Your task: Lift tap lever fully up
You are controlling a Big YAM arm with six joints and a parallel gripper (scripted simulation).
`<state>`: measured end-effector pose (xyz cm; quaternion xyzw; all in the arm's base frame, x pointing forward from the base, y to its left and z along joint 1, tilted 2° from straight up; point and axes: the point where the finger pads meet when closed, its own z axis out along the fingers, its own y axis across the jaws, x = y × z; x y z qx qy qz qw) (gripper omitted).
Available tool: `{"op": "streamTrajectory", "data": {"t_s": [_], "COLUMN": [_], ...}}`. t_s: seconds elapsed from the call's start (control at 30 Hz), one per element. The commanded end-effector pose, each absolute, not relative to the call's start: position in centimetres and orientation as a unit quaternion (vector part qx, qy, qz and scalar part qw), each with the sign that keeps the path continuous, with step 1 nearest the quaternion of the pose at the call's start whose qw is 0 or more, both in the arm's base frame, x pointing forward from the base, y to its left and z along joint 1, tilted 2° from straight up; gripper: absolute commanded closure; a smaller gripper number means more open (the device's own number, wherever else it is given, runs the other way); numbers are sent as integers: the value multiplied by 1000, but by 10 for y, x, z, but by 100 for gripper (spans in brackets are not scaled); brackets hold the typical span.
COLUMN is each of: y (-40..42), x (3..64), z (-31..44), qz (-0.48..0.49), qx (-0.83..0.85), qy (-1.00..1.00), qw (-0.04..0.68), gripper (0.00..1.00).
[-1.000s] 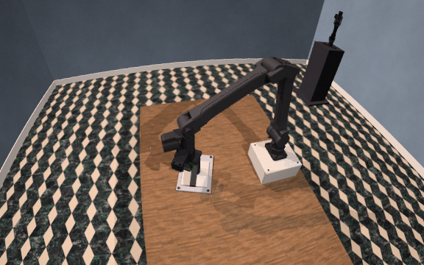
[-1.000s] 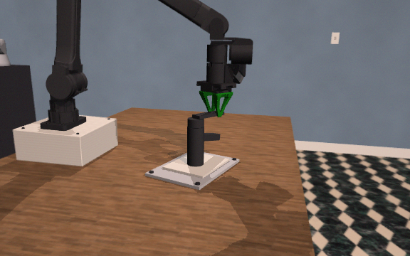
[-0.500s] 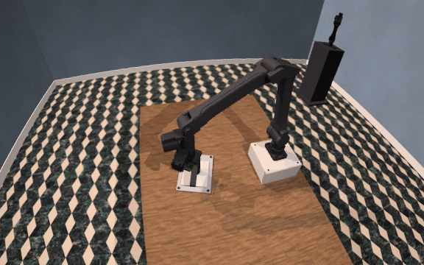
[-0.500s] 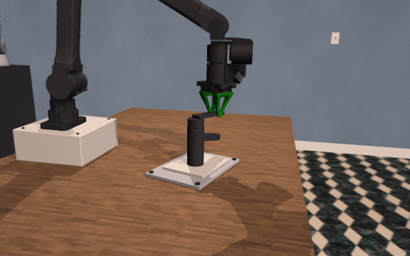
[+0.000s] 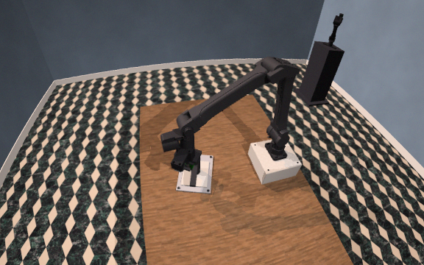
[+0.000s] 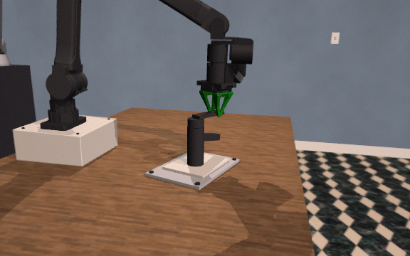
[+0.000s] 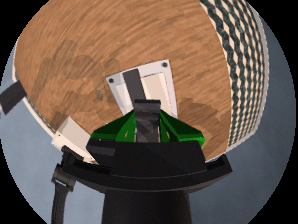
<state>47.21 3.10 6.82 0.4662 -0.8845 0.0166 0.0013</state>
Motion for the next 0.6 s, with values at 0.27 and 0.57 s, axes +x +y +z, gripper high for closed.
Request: {"op": "streamTrajectory", "data": {"t_s": [0.27, 0.57], "y": [16, 16], "x": [485, 485], "z": [122, 122], "qz": [34, 34], "qx": [462, 462], "qy": [-886, -886], "qw": [-27, -28], "gripper": [100, 100]}}
